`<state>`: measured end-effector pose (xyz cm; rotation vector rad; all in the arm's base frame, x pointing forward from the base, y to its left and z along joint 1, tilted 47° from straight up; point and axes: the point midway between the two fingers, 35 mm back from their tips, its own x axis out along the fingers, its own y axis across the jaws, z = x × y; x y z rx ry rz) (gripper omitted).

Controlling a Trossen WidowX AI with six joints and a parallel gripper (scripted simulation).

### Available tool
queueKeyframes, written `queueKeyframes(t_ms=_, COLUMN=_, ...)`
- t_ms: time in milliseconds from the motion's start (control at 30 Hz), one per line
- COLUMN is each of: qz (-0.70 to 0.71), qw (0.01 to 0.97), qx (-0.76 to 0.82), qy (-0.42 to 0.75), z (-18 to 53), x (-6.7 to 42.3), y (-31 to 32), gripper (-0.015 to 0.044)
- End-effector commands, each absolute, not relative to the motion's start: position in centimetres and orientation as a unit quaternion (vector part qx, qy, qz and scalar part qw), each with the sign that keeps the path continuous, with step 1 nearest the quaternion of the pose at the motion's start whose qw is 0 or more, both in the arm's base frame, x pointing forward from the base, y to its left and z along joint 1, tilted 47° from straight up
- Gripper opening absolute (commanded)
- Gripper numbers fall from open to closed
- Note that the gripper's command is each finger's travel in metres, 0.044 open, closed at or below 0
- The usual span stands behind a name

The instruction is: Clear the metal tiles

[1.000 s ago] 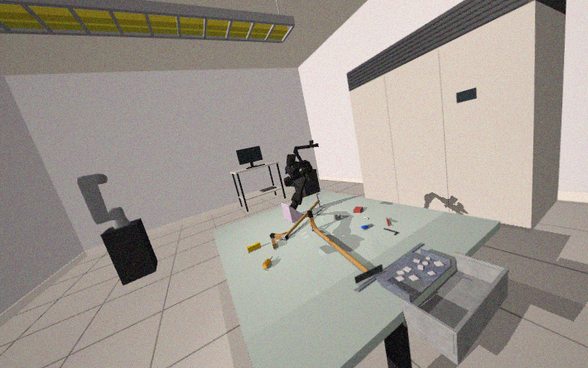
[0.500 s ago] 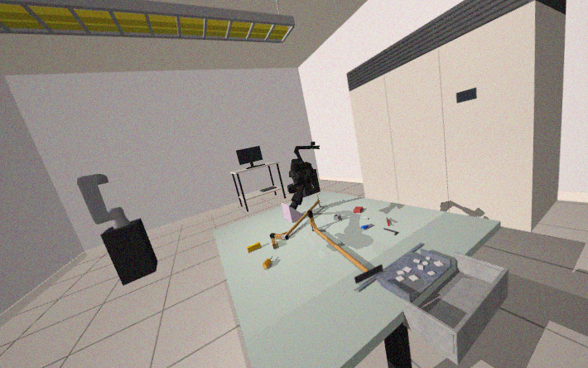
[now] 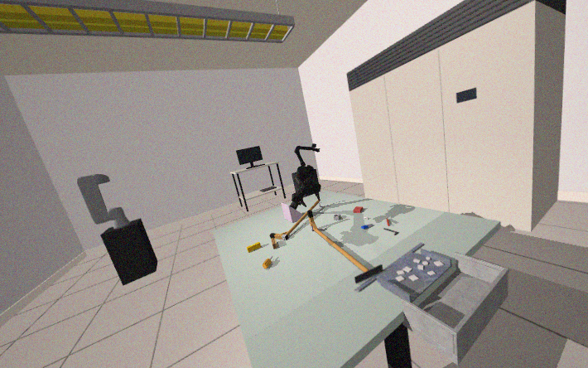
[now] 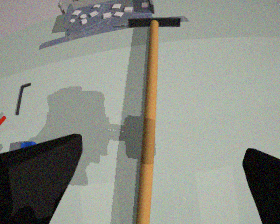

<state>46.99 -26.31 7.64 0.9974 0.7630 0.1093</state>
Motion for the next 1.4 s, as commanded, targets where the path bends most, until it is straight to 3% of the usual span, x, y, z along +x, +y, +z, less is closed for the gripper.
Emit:
queueKeyframes(t_ms=0, qz=0.054, qw=0.802, qx=0.46, qy=0.378, z=6.4, x=48.1, y=-25.2, gripper=0.044)
queueKeyframes(t_ms=833, qz=0.073, qw=0.754, qx=0.419, qy=0.501, z=-1.0, x=52.7, y=-17.2, gripper=0.044)
queueKeyframes(t_ms=1367, qz=0.073, qw=0.76, qx=0.419, qy=0.491, z=1.0, x=50.4, y=-18.3, gripper=0.044)
